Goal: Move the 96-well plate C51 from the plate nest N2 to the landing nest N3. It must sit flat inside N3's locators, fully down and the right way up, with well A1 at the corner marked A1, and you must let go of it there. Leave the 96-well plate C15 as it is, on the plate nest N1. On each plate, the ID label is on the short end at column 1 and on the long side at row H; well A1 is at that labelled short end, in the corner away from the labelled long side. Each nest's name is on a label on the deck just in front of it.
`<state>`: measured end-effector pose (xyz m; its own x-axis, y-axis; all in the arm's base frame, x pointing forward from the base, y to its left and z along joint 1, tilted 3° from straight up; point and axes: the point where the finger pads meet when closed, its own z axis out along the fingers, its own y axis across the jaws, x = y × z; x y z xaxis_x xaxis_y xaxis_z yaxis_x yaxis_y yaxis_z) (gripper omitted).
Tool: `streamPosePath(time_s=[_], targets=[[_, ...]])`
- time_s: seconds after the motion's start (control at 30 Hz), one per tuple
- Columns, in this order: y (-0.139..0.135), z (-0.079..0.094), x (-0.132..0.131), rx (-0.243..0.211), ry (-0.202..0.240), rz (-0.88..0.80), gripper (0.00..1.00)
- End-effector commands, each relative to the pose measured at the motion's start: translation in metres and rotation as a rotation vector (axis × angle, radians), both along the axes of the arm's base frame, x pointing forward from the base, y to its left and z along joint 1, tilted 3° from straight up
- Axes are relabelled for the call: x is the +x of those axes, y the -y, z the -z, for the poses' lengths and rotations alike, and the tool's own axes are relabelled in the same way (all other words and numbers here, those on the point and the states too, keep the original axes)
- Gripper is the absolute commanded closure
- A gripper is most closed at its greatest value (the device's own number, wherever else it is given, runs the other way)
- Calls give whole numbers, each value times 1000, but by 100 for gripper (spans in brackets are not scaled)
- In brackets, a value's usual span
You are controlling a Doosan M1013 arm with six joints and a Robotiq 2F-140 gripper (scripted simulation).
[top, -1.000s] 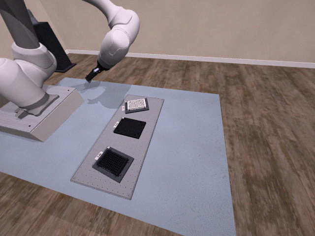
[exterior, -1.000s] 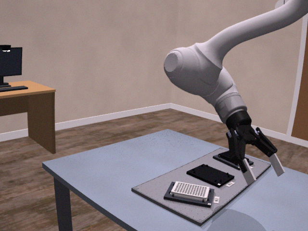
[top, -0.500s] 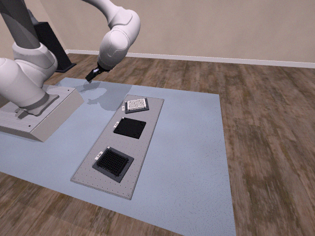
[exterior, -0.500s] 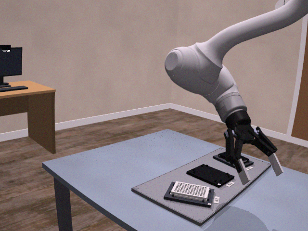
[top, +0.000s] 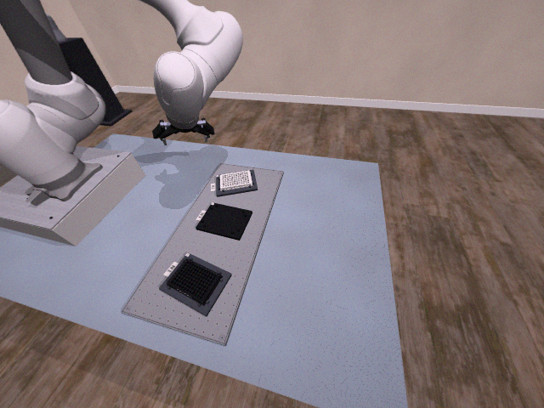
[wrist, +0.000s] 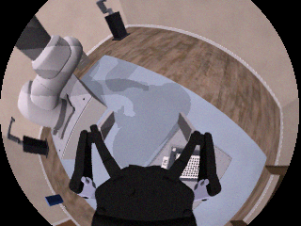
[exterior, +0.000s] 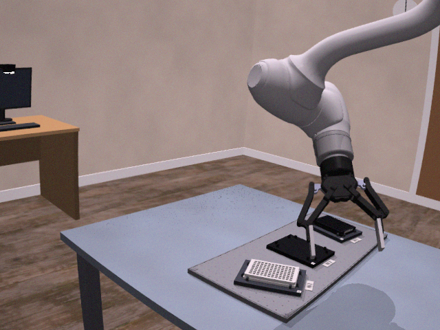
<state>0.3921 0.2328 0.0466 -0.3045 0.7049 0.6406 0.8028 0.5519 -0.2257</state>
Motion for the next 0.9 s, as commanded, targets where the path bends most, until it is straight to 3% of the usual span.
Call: streamPosePath(time_s=[0.0, 0.03, 0.07, 0.13, 0.17, 0.27, 0.3, 0.33, 0.37, 0.43, 0.47, 0.53, 0.57, 0.63, 0.67, 0.73, 0.77, 0.83, 0.87], targets=[[5, 11, 24, -127, 9, 204, 0], [5, 11, 24, -127, 9, 204, 0], [7, 15, 35, -177, 11, 298, 0], [7, 15, 35, -177, 11, 298, 0], [10, 19, 46, -228, 14, 390, 0], [10, 19, 46, -228, 14, 390, 0], [12, 24, 57, -278, 16, 480, 0], [12, 24, 57, -278, 16, 480, 0], [15, 28, 68, -326, 19, 570, 0], [15, 28, 68, -326, 19, 570, 0], [17, 32, 78, -372, 21, 655, 0], [17, 32, 78, -372, 21, 655, 0], [19, 36, 88, -417, 23, 736, 0], [19, 36, 88, -417, 23, 736, 0], [21, 40, 98, -458, 26, 815, 0], [21, 40, 98, -458, 26, 815, 0], [23, 44, 106, -499, 27, 886, 0], [23, 44, 106, -499, 27, 886, 0], [25, 47, 115, -536, 30, 956, 0]])
